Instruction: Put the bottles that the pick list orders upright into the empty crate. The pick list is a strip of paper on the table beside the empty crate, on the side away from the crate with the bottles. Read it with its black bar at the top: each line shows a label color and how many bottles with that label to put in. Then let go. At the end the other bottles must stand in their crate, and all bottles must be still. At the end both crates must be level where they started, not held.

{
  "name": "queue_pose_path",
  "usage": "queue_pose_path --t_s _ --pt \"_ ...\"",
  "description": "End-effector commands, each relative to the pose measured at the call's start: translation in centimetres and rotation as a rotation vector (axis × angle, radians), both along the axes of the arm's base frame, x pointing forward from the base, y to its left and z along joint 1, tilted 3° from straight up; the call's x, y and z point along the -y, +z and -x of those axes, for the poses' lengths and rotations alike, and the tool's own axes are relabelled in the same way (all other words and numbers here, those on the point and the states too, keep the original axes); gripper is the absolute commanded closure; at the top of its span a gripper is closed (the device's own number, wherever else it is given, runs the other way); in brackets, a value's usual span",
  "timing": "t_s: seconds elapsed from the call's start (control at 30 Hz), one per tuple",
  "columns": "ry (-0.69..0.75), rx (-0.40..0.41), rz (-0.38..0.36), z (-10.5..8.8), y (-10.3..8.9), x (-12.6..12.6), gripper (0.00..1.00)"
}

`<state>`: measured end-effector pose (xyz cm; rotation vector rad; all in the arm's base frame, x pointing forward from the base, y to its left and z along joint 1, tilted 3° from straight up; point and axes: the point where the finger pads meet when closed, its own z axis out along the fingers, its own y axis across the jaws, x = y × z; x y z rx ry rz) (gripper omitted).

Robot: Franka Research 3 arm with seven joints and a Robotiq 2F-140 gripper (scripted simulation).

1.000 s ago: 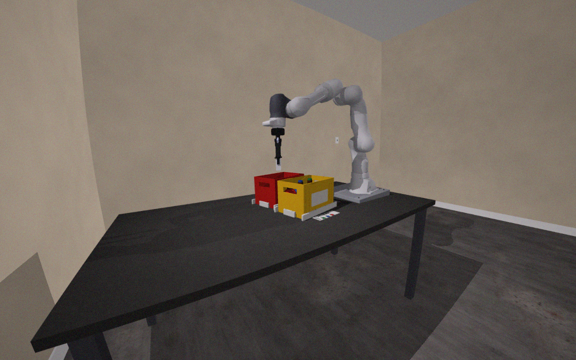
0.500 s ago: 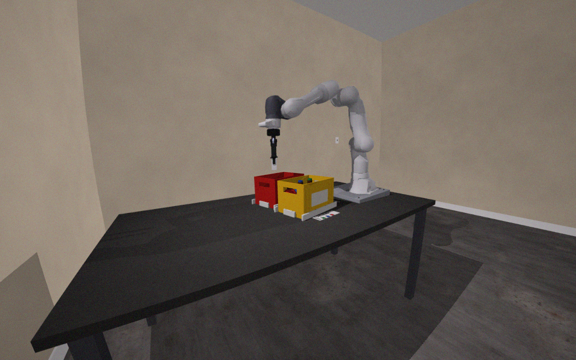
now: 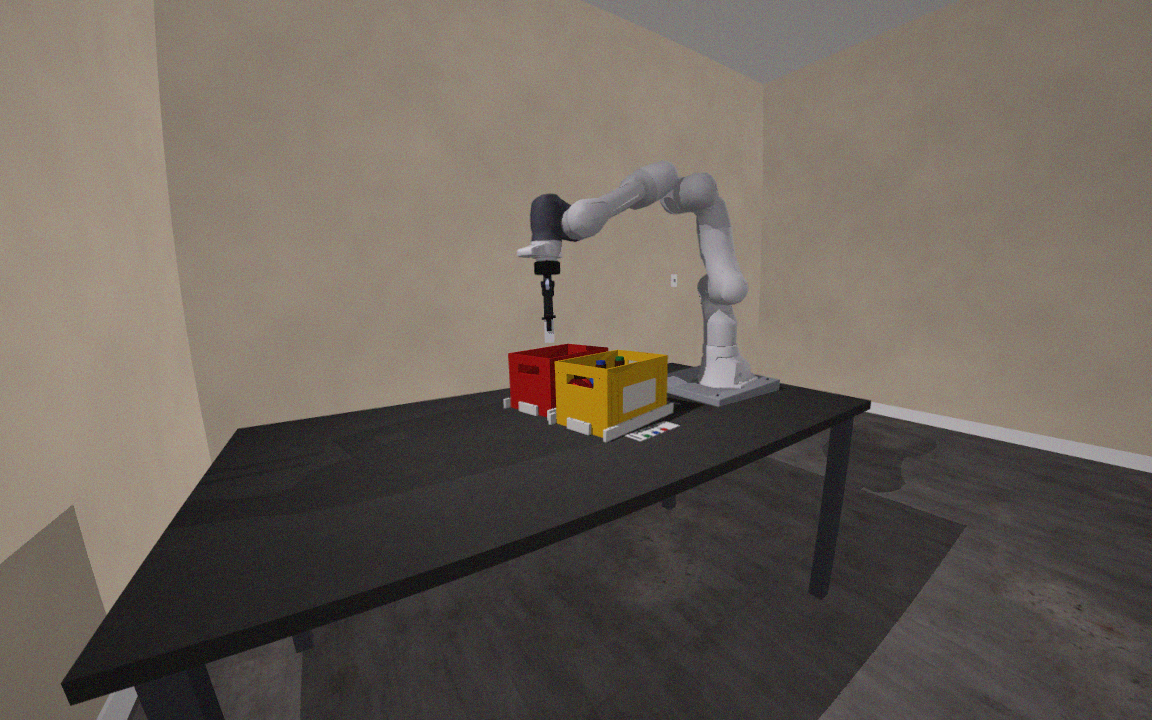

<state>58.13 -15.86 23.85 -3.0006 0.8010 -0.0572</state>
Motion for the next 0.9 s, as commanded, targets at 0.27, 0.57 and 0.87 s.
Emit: queue_pose_path --t_s 0.27,0.57,0.87 --pt "0.01 0.004 0.004 -0.2 -1.3 0.1 0.62" --pt "0.01 0.004 0.004 -0.3 -2.5 0.0 0.62" --pt "0.01 0.004 0.004 -0.3 -3.4 0.0 0.62"
